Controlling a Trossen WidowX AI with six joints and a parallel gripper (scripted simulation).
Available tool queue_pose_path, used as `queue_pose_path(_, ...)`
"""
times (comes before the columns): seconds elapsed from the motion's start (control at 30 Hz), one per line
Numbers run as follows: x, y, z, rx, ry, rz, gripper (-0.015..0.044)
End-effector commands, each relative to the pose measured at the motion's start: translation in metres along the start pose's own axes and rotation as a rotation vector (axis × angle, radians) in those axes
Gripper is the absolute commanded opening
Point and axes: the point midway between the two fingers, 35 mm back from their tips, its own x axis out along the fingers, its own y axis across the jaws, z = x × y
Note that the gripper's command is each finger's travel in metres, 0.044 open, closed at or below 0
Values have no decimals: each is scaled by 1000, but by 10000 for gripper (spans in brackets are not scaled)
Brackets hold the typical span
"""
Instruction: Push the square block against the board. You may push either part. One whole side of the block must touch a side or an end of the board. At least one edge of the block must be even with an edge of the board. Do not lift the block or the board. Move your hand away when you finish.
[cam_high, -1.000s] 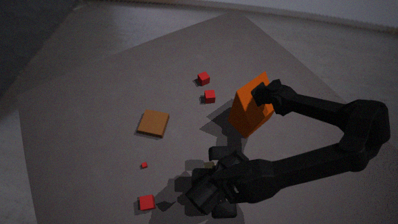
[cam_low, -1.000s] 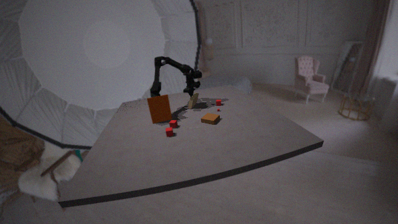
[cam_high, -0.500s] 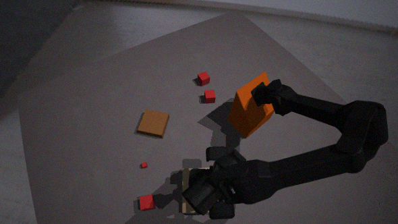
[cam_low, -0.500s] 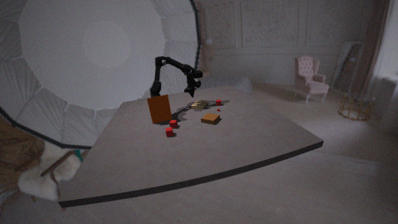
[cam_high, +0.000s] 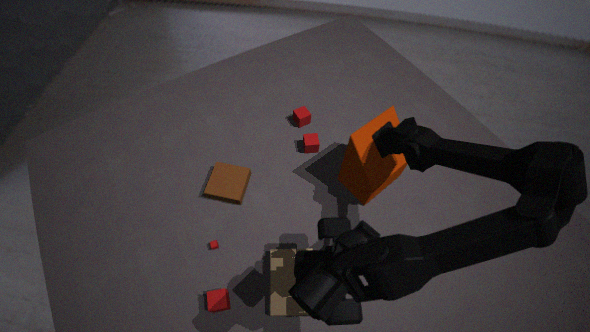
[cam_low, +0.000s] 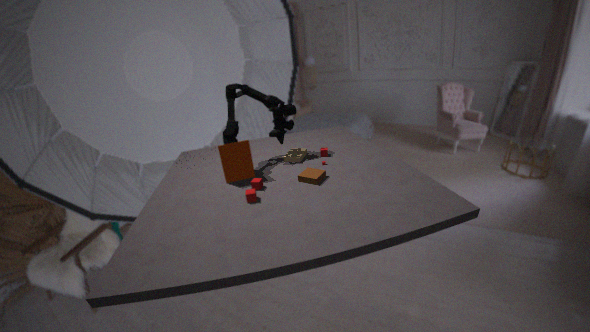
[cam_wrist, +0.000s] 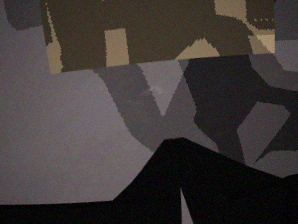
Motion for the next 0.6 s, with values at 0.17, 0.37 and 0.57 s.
queue_pose_path(0.17, 2, -3, -16, 7, 7, -5, 0)
queue_pose_path(0.37, -10, -1, -15, 2, 3, -1, 0)
queue_pose_path(0.57, -48, -1, -15, 7, 6, -6, 0)
